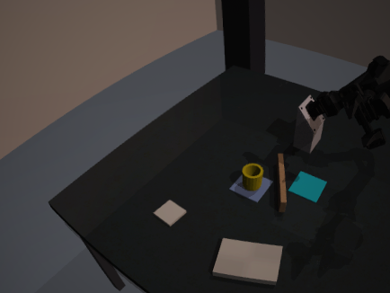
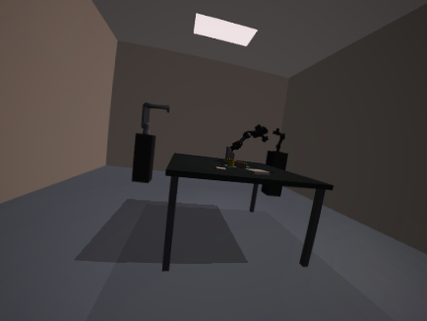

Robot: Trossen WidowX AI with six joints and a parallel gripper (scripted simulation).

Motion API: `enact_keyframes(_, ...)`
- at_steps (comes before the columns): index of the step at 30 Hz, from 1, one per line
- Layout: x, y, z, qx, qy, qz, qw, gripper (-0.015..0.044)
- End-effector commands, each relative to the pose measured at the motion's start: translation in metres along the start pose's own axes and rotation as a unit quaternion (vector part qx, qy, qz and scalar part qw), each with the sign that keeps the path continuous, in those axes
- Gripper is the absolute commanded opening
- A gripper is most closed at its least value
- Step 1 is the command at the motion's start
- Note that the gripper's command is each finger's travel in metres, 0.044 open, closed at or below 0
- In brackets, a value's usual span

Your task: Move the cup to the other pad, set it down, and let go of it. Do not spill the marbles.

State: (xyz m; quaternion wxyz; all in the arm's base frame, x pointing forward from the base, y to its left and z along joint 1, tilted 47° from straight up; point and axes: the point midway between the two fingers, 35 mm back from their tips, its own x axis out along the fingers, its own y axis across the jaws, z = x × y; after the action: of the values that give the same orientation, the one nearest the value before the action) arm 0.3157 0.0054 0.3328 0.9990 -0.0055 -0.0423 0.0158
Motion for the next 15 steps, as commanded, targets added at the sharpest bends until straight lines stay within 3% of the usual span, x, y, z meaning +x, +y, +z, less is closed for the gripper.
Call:
enact_keyframes(1, 0.001, 0.000, -0.001, 0.001, 0.003, -0.001, 1.000, 0.0374)
enact_keyframes(9, 0.035, -0.026, -0.091, 0.093, 0.178, -0.032, 0.979, 0.0167)
enact_keyframes(15, 0.047, -0.034, -0.176, 0.227, 0.343, -0.042, 0.911, 0.0167)
